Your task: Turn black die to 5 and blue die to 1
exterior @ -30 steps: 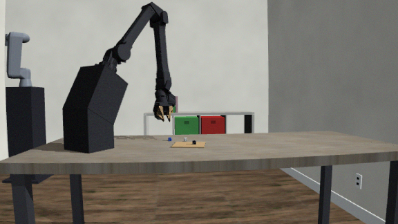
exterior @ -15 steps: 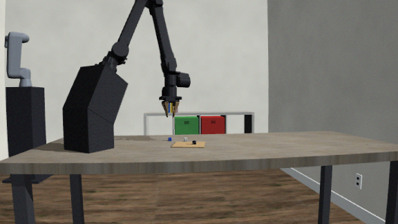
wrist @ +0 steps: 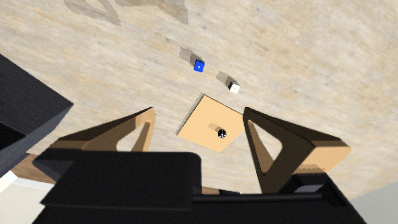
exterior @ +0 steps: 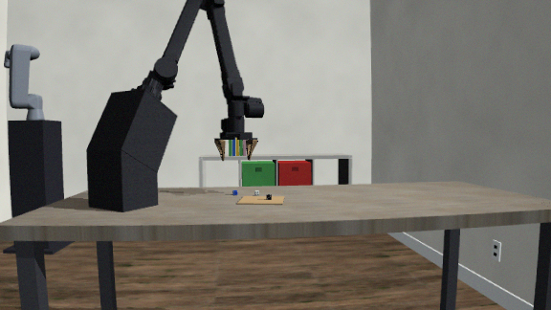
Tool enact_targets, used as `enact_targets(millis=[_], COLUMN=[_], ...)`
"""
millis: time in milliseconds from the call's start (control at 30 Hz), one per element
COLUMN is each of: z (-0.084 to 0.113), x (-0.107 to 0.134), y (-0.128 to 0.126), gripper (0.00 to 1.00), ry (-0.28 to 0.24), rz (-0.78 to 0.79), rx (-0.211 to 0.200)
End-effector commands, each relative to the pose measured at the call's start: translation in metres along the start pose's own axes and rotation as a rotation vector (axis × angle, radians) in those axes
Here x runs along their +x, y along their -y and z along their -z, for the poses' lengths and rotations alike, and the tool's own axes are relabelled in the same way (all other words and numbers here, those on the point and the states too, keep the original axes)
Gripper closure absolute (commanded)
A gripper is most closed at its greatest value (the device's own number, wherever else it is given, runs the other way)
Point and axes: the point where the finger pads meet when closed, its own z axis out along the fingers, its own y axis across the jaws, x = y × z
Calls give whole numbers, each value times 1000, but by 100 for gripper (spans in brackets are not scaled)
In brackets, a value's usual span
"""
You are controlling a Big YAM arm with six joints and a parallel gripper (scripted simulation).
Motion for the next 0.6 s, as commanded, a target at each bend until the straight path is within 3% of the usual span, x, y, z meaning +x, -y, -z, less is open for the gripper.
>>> enact_targets(millis=[0,233,500,567], z=[6,-3,-12,-12], x=[1,-2,-6,-6], y=[11,6,9,9], gripper=[0,0,0,0], ry=[0,5,6,6], rz=[18,-65,-391,-392], rx=[34,12,15,15])
